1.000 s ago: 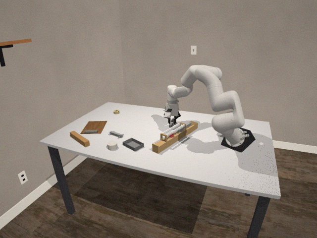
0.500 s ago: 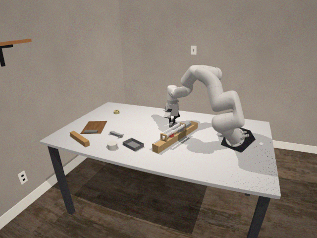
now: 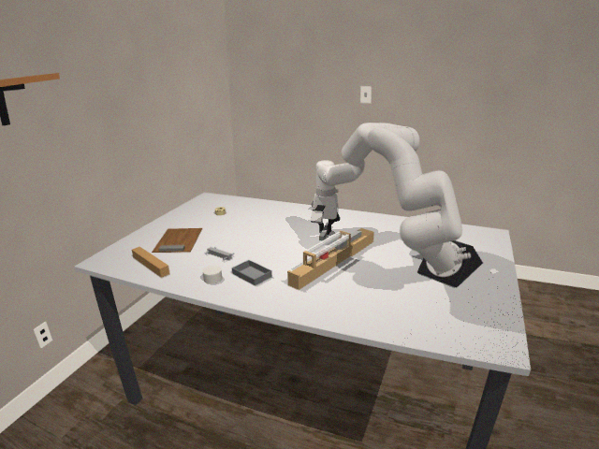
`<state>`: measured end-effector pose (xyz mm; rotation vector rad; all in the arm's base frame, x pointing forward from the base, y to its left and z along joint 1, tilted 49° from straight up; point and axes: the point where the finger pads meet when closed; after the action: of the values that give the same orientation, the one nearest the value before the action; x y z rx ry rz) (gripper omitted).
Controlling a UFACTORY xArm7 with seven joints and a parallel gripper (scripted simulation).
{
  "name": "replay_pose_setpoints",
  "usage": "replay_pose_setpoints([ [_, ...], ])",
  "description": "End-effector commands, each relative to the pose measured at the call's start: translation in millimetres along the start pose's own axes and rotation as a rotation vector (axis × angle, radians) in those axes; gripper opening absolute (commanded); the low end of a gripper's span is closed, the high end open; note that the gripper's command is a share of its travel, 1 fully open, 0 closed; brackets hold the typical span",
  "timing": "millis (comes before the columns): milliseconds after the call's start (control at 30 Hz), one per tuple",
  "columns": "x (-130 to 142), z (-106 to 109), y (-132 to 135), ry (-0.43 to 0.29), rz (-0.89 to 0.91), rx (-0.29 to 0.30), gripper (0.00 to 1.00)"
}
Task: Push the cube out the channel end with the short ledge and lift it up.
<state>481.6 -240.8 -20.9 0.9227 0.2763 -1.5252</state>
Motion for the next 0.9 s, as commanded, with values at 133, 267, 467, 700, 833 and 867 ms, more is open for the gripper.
replay_pose_setpoints([
  [133,1.3,2.0,0.9,-0.004,0.0,0.003,0.0],
  [267,1.3,3.4,0.9,-0.004,0.0,0.003,0.0],
  [467,1.1,49.9,0.7,-0.004,0.0,0.003,0.0],
  [700,0.9,102.8,0.6,-0.004,0.0,0.003,0.0],
  [833,0.9,117.3,0.5,-0.004,0.0,0.003,0.0],
  [867,0.9,117.5,0.5,-0.004,0.0,0.003,0.0],
])
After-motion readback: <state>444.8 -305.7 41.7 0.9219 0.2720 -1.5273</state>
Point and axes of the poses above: the point where the finger pads meet when closed, its own z axis back along the fingers, its own y axis across the jaws, x = y × z, and after that the axes turned 3 degrees about -z, right-handed
